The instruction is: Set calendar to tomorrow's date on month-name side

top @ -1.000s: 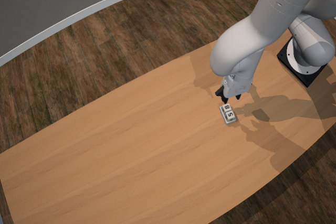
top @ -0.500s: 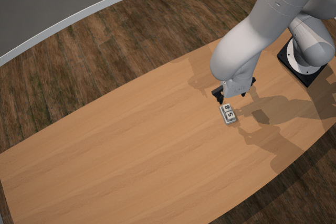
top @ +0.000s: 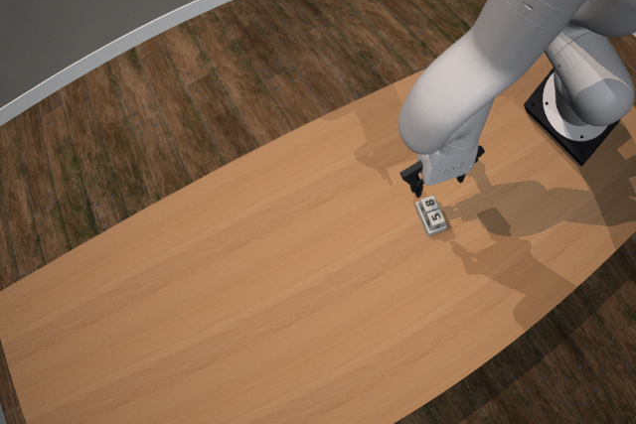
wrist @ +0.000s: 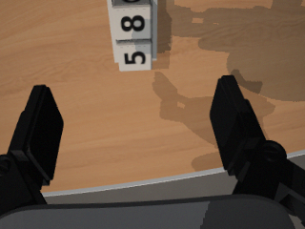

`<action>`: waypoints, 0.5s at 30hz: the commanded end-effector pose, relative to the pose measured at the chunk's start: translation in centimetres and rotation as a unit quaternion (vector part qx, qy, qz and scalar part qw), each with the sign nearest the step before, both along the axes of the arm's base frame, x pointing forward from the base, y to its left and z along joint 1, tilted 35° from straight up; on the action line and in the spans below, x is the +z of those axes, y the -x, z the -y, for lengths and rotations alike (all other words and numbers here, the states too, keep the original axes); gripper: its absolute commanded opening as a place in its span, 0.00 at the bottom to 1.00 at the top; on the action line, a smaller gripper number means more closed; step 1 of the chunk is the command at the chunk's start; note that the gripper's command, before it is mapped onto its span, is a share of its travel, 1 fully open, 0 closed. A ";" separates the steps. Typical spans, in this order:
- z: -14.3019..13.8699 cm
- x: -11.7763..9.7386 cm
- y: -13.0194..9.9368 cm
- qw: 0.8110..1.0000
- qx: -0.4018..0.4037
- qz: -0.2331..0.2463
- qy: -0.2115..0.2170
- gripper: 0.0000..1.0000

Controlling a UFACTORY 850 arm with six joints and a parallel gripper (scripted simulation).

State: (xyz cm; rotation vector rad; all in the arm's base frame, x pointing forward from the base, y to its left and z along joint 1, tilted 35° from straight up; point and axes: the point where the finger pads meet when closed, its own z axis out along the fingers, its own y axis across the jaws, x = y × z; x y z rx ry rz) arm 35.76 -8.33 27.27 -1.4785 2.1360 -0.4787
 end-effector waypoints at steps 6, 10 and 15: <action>0.0 1.4 0.9 1.000 0.000 0.000 0.000 1.00; 0.0 2.6 1.7 1.000 0.000 0.000 0.000 1.00; 0.0 3.5 2.4 1.000 0.000 0.000 0.000 1.00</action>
